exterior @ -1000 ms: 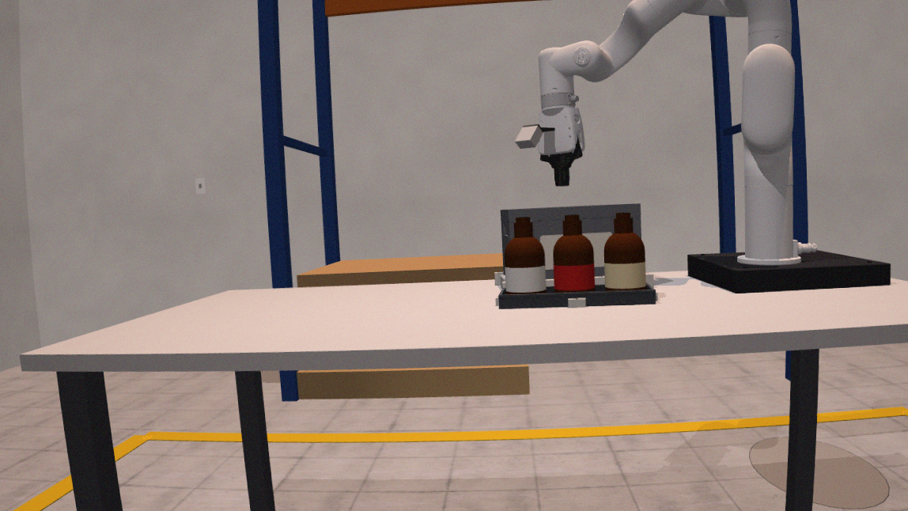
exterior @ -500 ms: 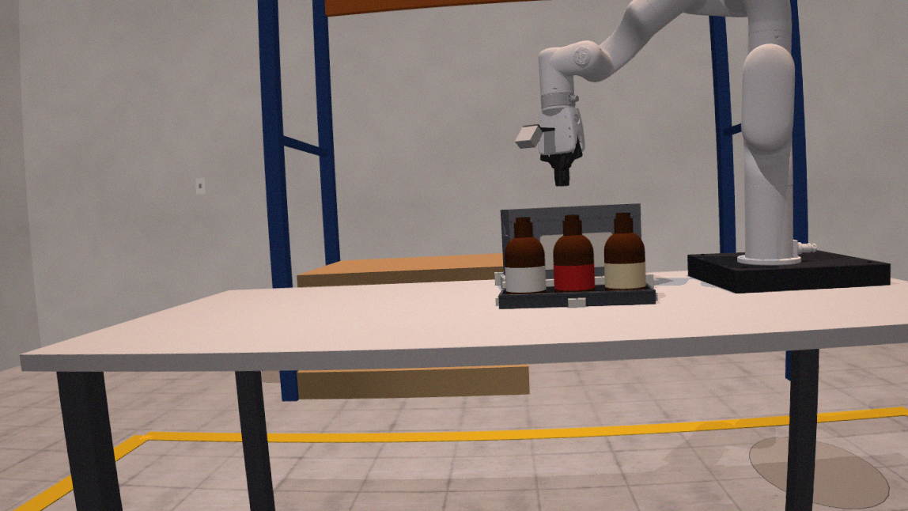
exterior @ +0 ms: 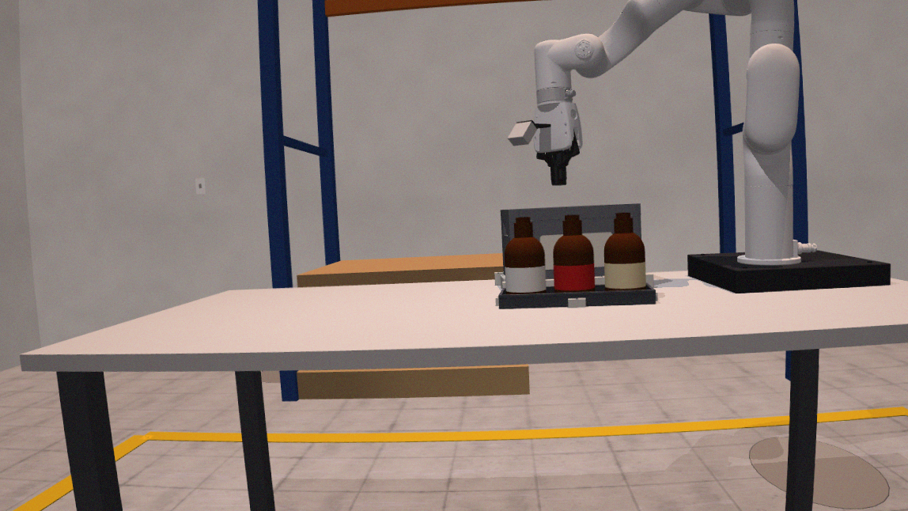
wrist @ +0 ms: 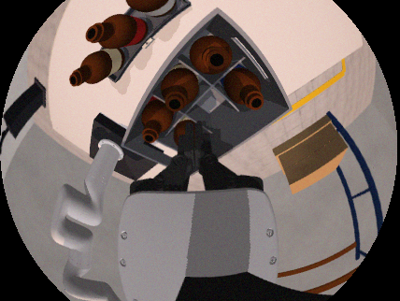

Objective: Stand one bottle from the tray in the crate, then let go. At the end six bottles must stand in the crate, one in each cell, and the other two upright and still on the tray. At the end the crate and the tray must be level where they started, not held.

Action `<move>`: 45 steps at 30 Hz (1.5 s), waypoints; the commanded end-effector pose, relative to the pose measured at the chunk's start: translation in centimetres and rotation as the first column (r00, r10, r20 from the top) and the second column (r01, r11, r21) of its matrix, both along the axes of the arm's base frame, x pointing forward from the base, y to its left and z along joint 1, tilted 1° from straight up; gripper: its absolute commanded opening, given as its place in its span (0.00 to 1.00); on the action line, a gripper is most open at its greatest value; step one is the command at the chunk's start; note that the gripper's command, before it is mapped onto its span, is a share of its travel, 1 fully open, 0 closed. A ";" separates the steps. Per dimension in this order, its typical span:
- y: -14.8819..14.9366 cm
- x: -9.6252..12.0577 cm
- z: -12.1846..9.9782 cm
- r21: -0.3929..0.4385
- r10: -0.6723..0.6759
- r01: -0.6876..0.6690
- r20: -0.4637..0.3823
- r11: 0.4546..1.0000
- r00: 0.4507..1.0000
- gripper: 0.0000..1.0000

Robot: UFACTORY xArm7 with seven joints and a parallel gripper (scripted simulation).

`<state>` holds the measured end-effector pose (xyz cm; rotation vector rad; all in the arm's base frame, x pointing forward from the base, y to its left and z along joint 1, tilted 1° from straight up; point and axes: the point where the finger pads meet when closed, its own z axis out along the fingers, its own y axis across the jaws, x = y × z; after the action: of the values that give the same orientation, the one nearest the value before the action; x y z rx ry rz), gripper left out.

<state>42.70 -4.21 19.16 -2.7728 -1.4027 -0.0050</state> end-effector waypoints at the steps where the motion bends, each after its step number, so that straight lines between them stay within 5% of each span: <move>1: 6.9 -0.3 0.3 -0.011 -0.100 0.100 0.003 0.995 0.995 0.00; 4: 8.1 -0.6 0.4 -0.011 -0.111 0.111 0.002 0.994 0.994 0.00; 5: 11.5 -1.1 0.4 -0.012 -0.119 0.119 0.002 0.993 0.993 0.00; 8: 14.5 -1.7 0.4 -0.012 -0.126 0.126 0.001 0.992 0.992 0.00; 9: 15.6 -1.8 0.5 -0.012 -0.126 0.126 0.001 0.992 0.992 0.65; 13: 20.2 -2.3 0.6 -0.012 -0.126 0.126 0.001 0.992 0.992 0.65; 45: 20.2 -2.3 0.6 -0.012 -0.126 0.126 0.001 0.992 0.992 0.65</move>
<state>40.25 15.92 19.62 -2.8659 -1.2284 0.0063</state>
